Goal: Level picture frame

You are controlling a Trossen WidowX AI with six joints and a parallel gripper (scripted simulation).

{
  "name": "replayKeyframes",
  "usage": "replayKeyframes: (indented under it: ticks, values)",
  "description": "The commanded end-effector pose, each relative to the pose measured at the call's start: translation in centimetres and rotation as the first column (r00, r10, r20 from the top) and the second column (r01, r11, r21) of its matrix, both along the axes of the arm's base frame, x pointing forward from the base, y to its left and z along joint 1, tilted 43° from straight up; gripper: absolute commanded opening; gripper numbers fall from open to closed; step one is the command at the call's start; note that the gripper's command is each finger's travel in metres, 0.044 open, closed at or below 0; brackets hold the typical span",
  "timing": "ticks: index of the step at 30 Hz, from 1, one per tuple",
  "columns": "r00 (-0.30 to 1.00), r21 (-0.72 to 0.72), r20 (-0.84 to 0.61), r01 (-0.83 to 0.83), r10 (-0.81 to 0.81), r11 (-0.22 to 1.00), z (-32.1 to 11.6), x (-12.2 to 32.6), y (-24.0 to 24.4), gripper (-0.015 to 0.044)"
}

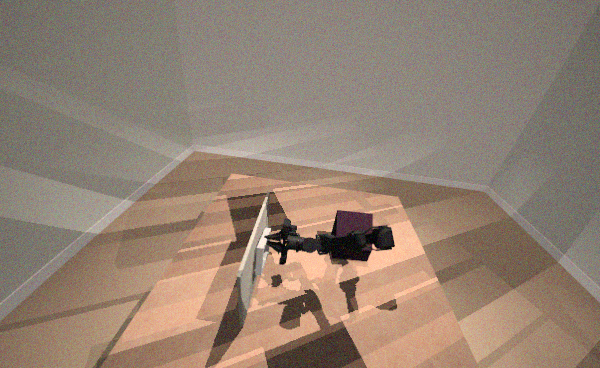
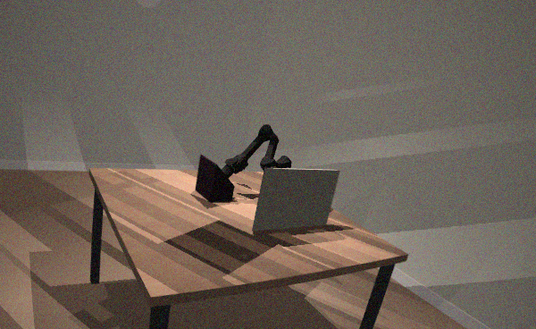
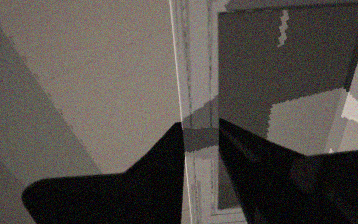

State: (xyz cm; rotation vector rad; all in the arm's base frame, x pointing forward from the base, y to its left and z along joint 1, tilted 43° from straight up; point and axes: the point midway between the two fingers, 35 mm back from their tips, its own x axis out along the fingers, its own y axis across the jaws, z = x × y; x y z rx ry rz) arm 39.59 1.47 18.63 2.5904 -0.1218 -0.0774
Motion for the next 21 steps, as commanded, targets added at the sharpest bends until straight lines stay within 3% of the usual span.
replayKeyframes:
  ticks: [1, 21]
  values:
    - [1.0, -0.001, 0.01, 0.011, -0.011, 1.0, 0.37, 0.01, -0.19, 0.0]
    - [1.0, -0.001, 0.01, 0.011, -0.011, 1.0, 0.65, 0.02, -0.13, 0.0]
